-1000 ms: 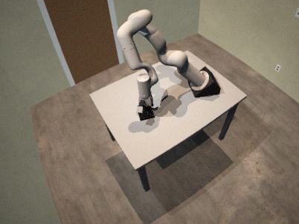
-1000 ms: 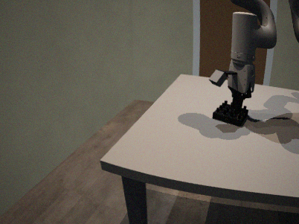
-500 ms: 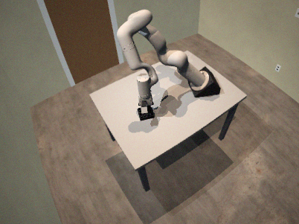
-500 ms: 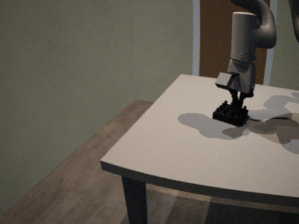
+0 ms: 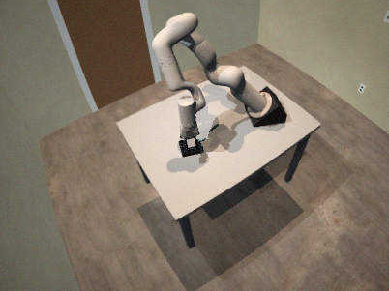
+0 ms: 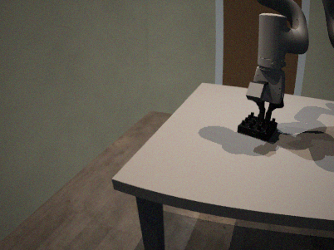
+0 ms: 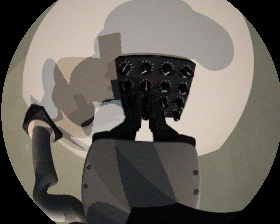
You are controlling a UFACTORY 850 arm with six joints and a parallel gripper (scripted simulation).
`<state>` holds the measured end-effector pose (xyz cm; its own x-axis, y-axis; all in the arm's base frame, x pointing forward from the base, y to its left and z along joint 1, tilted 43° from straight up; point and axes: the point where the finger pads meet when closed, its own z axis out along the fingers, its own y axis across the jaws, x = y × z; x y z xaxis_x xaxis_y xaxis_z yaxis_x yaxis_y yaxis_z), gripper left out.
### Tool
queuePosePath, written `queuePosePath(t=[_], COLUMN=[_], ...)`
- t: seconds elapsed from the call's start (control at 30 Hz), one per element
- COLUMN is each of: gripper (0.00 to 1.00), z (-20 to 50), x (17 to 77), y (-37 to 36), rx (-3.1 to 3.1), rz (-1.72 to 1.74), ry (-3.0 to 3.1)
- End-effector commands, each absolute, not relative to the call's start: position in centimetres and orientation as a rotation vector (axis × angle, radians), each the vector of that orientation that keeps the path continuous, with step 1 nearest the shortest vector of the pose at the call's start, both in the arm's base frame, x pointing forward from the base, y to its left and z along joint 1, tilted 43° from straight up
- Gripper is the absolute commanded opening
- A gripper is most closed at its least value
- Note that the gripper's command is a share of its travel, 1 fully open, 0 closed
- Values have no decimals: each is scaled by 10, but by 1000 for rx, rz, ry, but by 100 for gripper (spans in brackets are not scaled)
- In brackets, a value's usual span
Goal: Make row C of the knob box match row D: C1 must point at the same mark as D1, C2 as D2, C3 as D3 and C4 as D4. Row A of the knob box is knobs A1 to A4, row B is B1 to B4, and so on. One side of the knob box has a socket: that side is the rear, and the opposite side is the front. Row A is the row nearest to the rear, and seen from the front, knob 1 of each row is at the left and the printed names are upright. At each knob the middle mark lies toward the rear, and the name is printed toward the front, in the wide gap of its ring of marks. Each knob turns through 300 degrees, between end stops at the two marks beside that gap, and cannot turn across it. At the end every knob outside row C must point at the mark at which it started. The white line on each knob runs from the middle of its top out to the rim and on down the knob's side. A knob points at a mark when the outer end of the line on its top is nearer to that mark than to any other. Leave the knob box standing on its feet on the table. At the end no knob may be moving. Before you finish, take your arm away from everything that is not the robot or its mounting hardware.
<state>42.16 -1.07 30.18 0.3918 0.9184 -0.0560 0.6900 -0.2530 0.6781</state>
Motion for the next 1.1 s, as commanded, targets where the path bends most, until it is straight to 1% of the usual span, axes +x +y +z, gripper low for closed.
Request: queuePosePath(t=[0.0, 0.97, 1.0, 1.07], gripper=[8, 8, 19, 19], z=[302, 302, 302, 302], x=[422, 422, 422, 422], y=[-11, -11, -11, -11], rx=[2016, 1982, 1982, 1982], rz=[464, 445, 445, 445], ry=[1387, 1427, 1427, 1427])
